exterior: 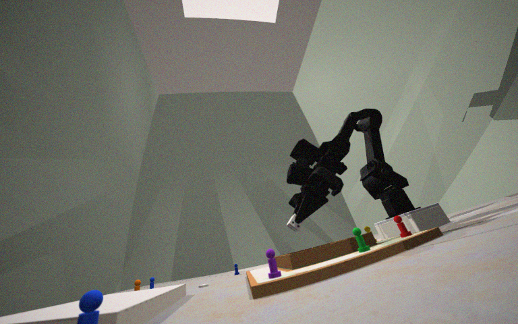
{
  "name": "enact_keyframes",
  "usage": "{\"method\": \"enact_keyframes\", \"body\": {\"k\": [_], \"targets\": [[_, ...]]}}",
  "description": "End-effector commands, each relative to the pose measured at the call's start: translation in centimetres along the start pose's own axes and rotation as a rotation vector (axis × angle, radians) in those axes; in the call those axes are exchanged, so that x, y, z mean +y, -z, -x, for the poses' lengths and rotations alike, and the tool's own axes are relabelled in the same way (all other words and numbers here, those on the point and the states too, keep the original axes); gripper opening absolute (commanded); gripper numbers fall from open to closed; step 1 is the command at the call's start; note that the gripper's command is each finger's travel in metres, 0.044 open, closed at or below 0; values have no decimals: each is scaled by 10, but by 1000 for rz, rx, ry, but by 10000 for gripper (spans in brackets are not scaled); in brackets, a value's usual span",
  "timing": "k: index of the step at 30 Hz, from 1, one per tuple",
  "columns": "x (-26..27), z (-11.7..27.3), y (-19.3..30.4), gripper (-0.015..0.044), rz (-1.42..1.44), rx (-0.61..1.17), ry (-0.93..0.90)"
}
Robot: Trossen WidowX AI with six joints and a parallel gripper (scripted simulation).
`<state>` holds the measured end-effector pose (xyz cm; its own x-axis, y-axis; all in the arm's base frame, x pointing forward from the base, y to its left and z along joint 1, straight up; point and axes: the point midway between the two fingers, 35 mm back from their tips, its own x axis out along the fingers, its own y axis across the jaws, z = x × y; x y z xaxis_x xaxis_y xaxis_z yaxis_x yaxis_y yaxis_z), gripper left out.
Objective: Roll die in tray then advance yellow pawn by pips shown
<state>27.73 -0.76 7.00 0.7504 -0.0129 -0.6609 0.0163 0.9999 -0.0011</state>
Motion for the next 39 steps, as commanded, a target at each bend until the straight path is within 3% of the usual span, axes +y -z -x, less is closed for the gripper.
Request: {"method": "enact_keyframes", "body": {"k": [1, 6, 33, 39], "targets": [[2, 14, -4, 0, -1, -26, -5], [3, 40, -3, 0, -2, -24, -5], [4, 39, -1, 0, 3, -19, -10], [4, 39, -1, 157, 3, -19, -10]]}}
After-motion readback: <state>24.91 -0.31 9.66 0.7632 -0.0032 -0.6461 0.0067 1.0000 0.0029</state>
